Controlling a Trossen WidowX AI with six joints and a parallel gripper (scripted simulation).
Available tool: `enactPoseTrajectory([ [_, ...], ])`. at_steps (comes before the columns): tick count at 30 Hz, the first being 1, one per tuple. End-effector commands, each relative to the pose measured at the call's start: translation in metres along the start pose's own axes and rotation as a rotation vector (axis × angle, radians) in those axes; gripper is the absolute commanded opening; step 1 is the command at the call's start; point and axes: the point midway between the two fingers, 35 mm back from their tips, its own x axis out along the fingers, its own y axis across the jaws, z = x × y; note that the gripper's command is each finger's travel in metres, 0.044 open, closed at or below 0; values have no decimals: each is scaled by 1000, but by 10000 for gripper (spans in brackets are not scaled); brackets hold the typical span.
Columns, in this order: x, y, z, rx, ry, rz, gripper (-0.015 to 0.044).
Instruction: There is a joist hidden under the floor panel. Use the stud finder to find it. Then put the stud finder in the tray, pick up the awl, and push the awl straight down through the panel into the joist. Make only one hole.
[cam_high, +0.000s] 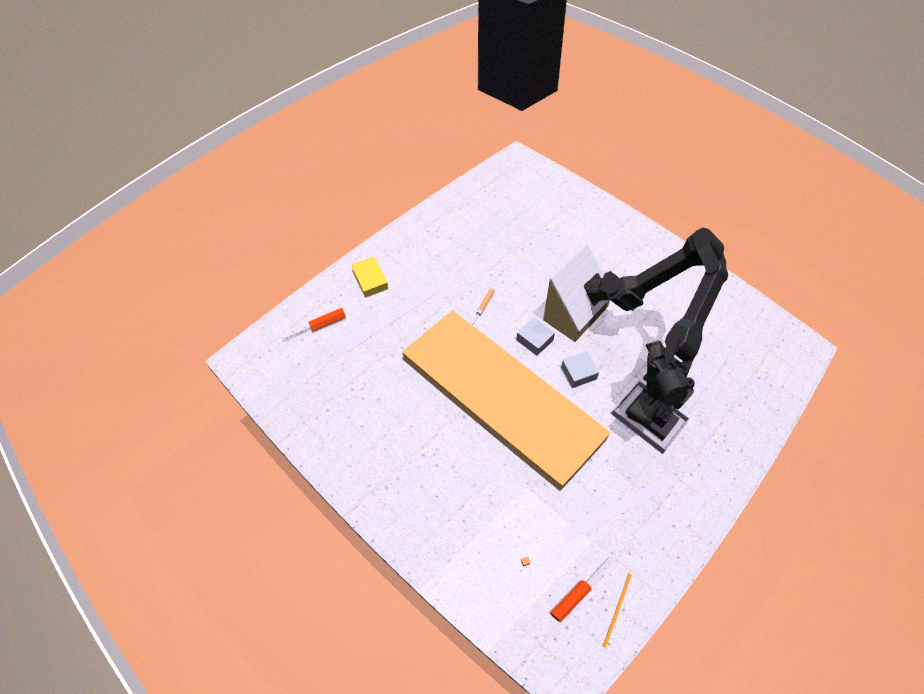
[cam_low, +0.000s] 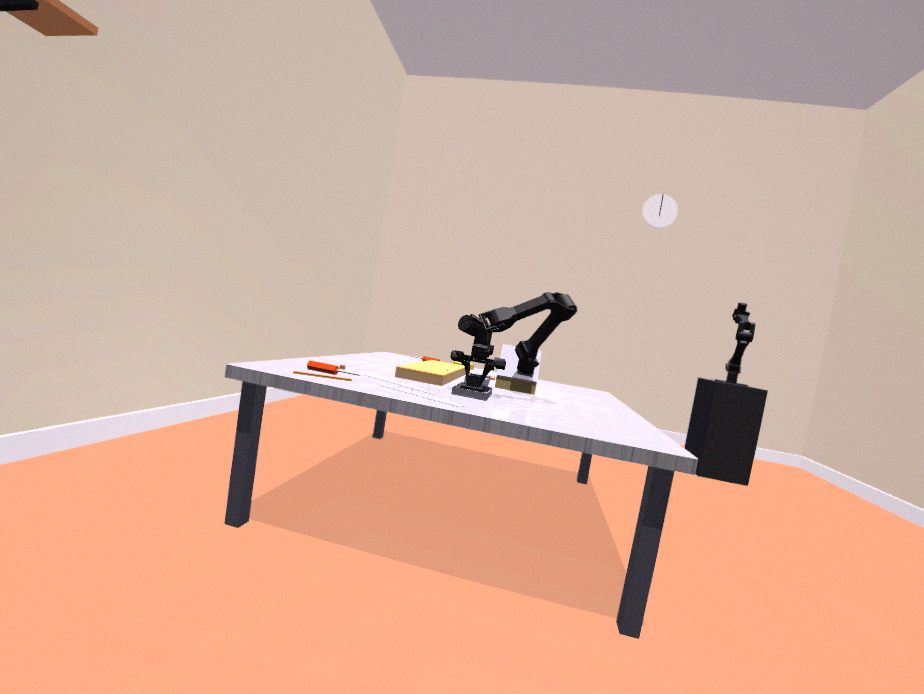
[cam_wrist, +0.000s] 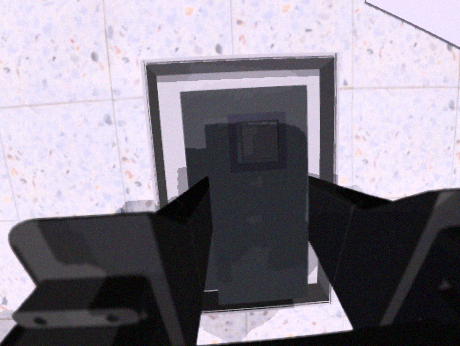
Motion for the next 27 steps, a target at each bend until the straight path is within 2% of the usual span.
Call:
enactPoseTrajectory([
  [1,5,0,-3,9,1,-2,0],
  [8,5,0,-3,9,1,-2,0],
  [20,4,0,-2,2,-1,0,315],
  [24,-11,-3,0,-2,19,3,420],
  [25,-19,-5,0,-4,25,4,440],
  [27,-37,-6,4,-4,34,8,440],
])
